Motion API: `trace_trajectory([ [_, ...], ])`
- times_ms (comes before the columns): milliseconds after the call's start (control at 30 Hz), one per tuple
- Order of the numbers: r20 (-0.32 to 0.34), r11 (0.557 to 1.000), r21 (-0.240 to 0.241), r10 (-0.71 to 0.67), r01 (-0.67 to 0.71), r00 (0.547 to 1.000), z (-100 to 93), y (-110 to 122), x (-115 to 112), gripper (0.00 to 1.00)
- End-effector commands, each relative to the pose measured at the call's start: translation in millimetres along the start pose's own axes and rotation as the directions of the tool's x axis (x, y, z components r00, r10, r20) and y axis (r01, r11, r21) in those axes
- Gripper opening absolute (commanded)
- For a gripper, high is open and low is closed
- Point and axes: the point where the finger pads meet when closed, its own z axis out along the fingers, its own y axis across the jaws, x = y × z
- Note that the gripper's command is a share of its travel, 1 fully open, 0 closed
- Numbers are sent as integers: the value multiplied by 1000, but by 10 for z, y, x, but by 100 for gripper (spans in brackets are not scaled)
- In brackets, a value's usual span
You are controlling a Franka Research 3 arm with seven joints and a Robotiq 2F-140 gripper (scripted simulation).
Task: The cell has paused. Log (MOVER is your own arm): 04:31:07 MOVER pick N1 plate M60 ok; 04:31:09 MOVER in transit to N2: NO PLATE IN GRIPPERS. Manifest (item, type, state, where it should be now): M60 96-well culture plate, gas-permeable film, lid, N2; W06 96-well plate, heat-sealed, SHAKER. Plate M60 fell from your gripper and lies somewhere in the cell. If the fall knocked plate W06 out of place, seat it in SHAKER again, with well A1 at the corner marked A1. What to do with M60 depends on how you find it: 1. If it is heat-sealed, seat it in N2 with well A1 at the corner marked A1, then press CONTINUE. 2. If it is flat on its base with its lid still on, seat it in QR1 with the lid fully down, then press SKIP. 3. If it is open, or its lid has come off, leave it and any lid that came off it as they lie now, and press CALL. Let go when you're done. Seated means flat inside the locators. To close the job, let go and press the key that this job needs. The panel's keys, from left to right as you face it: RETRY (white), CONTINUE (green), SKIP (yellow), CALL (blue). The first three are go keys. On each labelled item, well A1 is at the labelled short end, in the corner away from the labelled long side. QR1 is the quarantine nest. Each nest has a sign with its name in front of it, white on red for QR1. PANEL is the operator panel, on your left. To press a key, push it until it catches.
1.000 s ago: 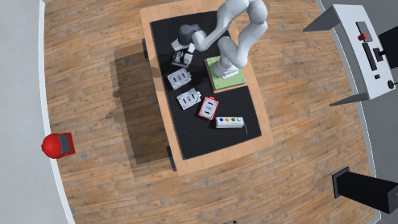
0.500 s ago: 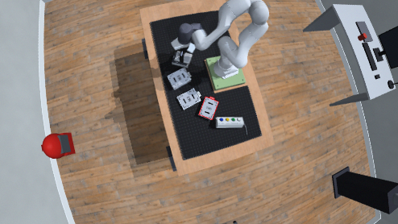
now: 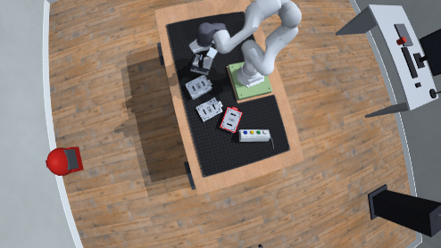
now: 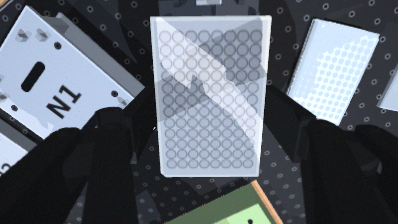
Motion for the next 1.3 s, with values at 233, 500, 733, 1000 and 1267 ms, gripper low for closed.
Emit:
trace_trajectory([
  [233, 16, 1000, -7, -2, 3, 1000, -112, 31, -45, 10],
  [500, 16, 1000, -7, -2, 3, 1000, -124, 31, -45, 10],
  [733, 16, 1000, -7, -2, 3, 1000, -124, 31, -45, 10],
  [1000, 16, 1000, -7, -2, 3, 1000, -124, 31, -45, 10],
  [1267, 16, 1000, -7, -2, 3, 1000, -124, 31, -45, 10],
])
